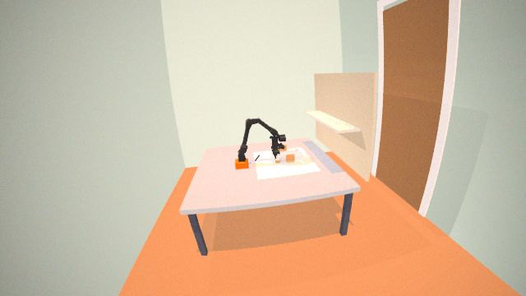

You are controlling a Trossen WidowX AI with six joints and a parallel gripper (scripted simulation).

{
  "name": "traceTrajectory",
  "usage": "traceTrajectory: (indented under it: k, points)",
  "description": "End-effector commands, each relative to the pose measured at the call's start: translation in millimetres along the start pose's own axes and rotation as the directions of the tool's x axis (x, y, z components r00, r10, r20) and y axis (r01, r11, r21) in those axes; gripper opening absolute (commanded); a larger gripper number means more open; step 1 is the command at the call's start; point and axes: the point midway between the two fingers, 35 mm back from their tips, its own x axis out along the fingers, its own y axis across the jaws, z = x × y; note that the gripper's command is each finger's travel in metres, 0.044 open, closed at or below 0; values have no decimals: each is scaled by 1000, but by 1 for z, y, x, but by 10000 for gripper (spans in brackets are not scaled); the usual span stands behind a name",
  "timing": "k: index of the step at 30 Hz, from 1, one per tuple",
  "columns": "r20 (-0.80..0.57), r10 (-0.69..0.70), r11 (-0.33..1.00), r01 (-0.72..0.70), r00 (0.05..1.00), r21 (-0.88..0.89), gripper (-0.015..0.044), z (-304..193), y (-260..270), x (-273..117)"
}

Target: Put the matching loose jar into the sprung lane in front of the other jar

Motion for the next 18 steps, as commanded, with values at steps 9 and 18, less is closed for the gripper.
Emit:
traceTrajectory:
  k: [9,18]
  points:
    - [11,-1,1000,1,1000,-3,0,-2,0,0]
    - [11,-1,1000,1,1000,-3,0,-2,0,0]
